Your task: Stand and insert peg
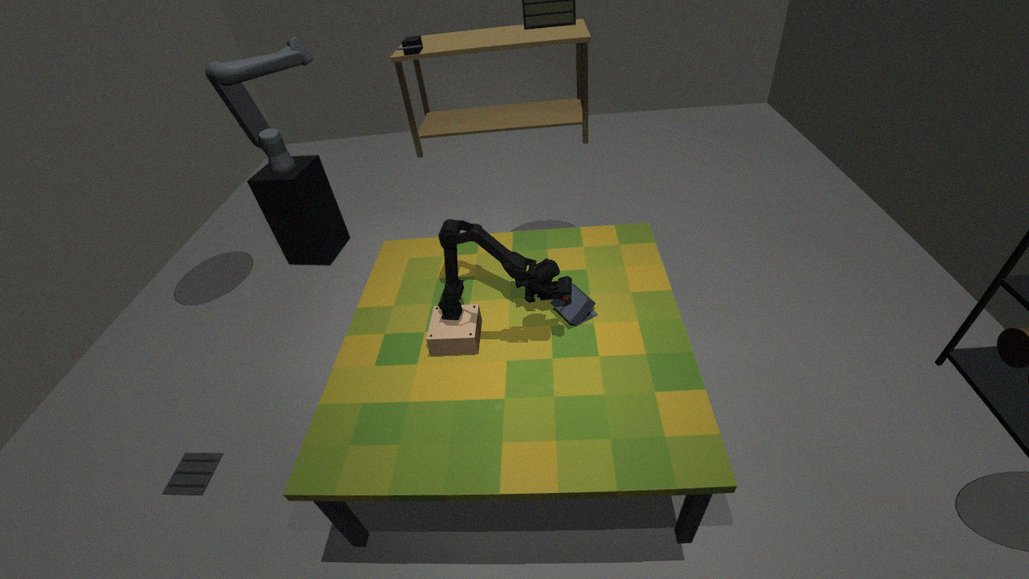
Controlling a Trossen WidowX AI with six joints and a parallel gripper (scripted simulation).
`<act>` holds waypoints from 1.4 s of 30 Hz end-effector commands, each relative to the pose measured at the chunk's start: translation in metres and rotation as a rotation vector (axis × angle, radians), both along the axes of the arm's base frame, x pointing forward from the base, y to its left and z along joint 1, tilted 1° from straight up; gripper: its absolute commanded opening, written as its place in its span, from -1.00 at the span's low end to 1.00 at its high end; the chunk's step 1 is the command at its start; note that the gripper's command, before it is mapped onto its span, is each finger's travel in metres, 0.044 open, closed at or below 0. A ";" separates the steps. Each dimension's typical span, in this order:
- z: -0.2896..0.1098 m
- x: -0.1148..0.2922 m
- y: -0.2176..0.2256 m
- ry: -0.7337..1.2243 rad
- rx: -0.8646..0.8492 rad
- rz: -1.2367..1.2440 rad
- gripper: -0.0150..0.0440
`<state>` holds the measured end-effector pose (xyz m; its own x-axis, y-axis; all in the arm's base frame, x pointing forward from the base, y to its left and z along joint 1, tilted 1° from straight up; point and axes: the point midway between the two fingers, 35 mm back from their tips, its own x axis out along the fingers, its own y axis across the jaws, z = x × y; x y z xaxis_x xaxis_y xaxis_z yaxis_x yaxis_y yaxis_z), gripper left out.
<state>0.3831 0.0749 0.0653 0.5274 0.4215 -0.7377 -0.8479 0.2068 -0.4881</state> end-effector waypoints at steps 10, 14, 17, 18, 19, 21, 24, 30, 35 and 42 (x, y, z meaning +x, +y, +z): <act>-0.001 0.000 0.000 0.000 0.000 0.001 -0.49; -0.001 0.001 0.001 0.000 0.000 0.001 -0.49; 0.000 0.002 0.002 0.000 0.000 0.001 -0.49; 0.000 0.002 0.002 0.000 0.000 0.001 -0.49; 0.000 0.002 0.002 0.000 0.000 0.001 -0.49; 0.000 0.003 0.002 0.000 0.000 0.001 -0.49; 0.000 0.004 0.002 0.000 0.000 0.001 -0.49; -0.002 0.006 0.004 0.000 0.000 0.001 -0.49; -0.005 0.008 0.005 0.000 0.000 0.001 -0.49; -0.008 0.010 0.007 0.000 0.001 0.001 -0.49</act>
